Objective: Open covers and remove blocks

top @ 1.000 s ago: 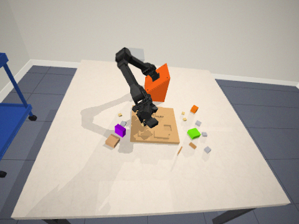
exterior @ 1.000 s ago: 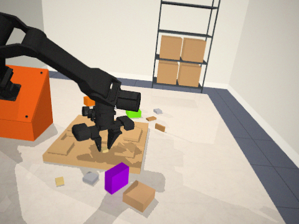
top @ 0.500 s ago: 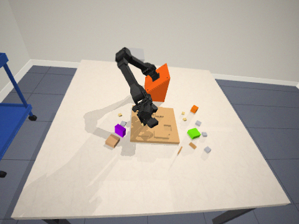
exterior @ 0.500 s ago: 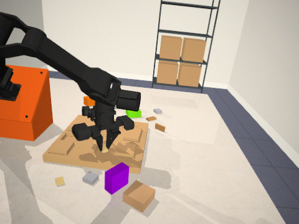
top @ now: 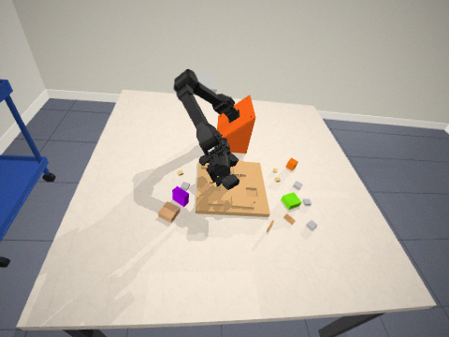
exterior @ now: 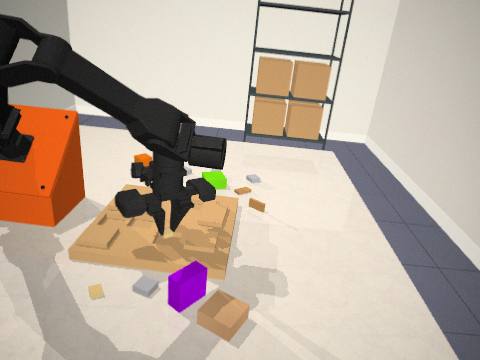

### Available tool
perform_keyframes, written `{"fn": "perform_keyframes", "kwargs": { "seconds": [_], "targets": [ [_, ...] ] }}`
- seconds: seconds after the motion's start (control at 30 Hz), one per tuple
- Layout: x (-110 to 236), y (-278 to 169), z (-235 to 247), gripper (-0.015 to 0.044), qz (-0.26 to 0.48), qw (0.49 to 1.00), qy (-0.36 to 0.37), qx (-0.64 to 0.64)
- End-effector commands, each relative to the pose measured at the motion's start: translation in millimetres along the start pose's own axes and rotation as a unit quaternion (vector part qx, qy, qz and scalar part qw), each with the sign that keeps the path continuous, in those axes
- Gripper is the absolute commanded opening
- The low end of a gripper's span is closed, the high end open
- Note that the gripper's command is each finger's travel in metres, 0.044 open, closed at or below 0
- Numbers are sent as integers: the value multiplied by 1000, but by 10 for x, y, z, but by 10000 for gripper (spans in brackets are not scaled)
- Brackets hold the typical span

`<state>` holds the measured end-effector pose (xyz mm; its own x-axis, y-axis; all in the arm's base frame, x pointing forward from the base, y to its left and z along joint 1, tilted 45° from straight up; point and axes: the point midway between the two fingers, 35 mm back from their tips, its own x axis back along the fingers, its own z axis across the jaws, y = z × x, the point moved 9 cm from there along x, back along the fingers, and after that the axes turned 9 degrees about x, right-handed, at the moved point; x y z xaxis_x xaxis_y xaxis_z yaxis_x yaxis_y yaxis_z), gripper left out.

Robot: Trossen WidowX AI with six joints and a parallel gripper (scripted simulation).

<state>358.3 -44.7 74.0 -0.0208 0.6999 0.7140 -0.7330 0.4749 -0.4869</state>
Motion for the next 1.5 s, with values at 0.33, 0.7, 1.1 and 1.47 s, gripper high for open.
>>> {"fn": "perform_keyframes", "kwargs": {
  "seconds": [0.33, 0.7, 1.1, 1.47],
  "targets": [
    [205, -15, -5, 80, 4, 1000, -2, -3],
    [358, -11, -7, 80, 4, 1000, -3, -3],
    [667, -9, -9, 80, 3, 1000, -3, -2],
    [780, -68, 170, 80, 1, 1000, -4, -2]
  ]
}}
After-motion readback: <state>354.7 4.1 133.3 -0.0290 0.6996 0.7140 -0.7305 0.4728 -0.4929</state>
